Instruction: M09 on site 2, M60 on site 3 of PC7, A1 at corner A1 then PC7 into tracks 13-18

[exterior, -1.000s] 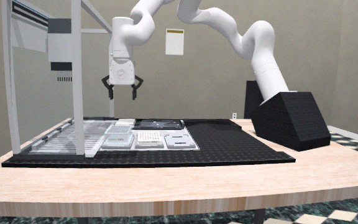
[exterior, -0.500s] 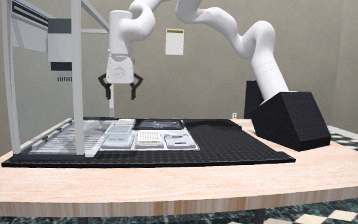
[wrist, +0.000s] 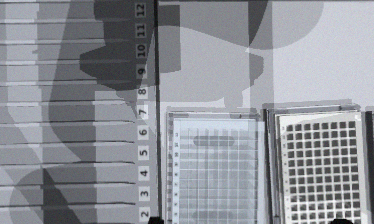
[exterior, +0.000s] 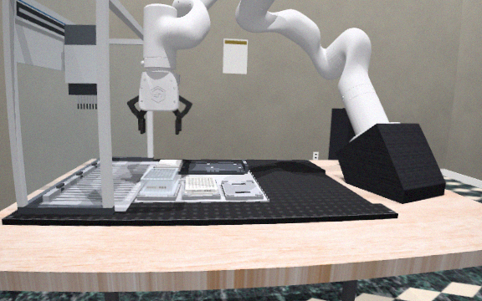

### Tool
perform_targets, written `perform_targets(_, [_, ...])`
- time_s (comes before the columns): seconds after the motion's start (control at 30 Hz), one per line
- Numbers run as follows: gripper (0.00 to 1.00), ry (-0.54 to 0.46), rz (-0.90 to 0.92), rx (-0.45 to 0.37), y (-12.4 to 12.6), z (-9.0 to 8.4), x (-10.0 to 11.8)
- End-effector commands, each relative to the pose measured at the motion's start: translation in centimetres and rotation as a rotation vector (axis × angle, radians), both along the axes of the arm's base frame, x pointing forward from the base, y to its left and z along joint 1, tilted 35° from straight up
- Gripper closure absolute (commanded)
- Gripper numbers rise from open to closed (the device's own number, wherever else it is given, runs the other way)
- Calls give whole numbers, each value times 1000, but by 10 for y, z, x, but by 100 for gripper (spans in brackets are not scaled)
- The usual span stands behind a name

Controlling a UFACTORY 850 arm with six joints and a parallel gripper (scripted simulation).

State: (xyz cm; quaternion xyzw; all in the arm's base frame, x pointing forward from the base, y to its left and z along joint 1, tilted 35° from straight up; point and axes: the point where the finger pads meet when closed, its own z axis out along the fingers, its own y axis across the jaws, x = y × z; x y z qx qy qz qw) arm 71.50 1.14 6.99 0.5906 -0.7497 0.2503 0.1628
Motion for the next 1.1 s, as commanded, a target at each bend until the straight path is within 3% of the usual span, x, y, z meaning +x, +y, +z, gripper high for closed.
perform_targets(0.0, [0, -2, -1, 0, 2, 0, 2])
perform_targets(0.37, [0, -2, -1, 0, 2, 0, 2])
perform_targets(1.07, [0, -2, -1, 0, -16, -25, 3])
